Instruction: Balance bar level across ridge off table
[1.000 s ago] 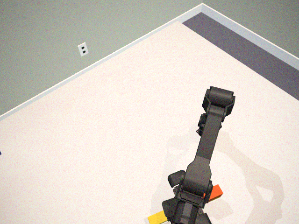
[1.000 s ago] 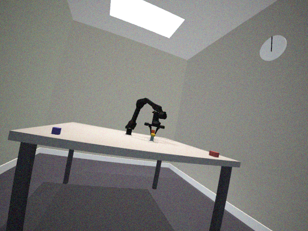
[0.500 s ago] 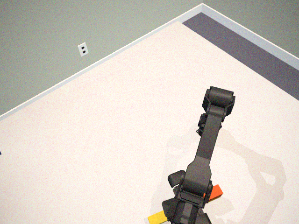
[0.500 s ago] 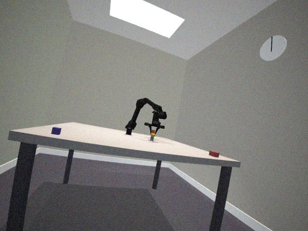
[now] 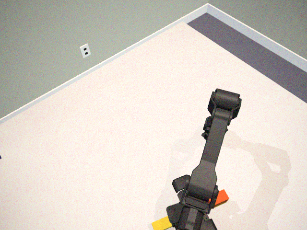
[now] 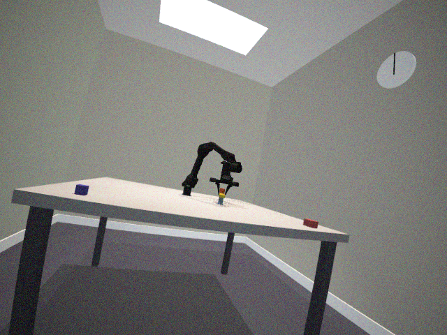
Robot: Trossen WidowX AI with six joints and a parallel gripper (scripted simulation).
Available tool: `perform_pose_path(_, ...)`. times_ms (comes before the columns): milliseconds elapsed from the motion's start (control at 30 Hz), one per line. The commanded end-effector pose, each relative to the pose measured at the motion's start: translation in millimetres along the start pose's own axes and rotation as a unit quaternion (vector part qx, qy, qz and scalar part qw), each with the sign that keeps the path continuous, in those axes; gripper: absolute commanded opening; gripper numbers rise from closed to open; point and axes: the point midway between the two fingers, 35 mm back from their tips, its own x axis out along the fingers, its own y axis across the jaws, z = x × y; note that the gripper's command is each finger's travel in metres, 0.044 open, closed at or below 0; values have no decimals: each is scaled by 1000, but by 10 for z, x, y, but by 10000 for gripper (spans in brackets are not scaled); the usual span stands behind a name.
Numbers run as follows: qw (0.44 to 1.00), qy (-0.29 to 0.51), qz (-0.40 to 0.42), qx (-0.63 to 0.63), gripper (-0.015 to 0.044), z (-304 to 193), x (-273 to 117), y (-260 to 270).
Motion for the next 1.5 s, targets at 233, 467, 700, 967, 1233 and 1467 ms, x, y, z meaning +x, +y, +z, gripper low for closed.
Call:
perform_pose_path(233, 1000, 0, 0, 0, 369, -1, 1, -1)
perform_pose_path(467, 1000, 0, 0, 0, 440, 8, -70, 9)
perform_pose_path(700, 1000, 0, 0, 0, 440, 20, -843, 22)
perform_pose_path(967, 1000, 0, 0, 0, 440, 2, -999, 3)
perform_pose_path(1233, 1000, 0, 0, 0, 440, 2, -999, 3)
perform_pose_path(1467, 1000, 0, 0, 0, 440, 2, -999, 3)
